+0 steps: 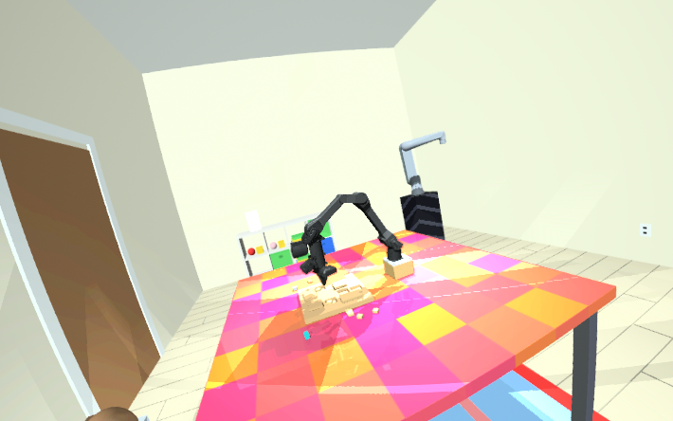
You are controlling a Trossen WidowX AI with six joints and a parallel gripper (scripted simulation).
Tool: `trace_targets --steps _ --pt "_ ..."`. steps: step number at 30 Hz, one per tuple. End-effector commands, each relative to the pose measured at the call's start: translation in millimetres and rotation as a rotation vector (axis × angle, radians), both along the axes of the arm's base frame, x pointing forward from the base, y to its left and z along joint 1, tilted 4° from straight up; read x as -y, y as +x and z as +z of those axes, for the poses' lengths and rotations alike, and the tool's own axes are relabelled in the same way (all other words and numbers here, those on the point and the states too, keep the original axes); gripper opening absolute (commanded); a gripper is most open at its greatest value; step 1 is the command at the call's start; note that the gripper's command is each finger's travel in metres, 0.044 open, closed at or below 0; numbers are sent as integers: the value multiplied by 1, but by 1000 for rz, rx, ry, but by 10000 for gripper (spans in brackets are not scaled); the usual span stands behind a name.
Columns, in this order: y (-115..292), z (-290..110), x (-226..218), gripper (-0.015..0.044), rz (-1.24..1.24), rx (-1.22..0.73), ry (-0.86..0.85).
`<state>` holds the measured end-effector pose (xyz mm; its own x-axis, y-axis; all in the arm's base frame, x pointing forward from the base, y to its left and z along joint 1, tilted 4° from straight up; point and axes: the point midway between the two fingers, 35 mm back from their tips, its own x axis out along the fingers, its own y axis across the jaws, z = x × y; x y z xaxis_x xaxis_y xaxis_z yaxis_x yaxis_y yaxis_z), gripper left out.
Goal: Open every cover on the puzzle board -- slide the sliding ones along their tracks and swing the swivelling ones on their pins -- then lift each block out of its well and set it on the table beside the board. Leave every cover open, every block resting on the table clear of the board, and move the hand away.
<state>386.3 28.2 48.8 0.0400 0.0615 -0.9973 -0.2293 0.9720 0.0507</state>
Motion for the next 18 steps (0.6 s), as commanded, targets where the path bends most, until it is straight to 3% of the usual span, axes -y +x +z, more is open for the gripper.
trace_targets --steps 1,7,18 --pt "5 -1 22 0 84 2 -12" --pt "9 -3 53 0 244 6 -20" --pt "11 -6 95 0 1204 54 -52"
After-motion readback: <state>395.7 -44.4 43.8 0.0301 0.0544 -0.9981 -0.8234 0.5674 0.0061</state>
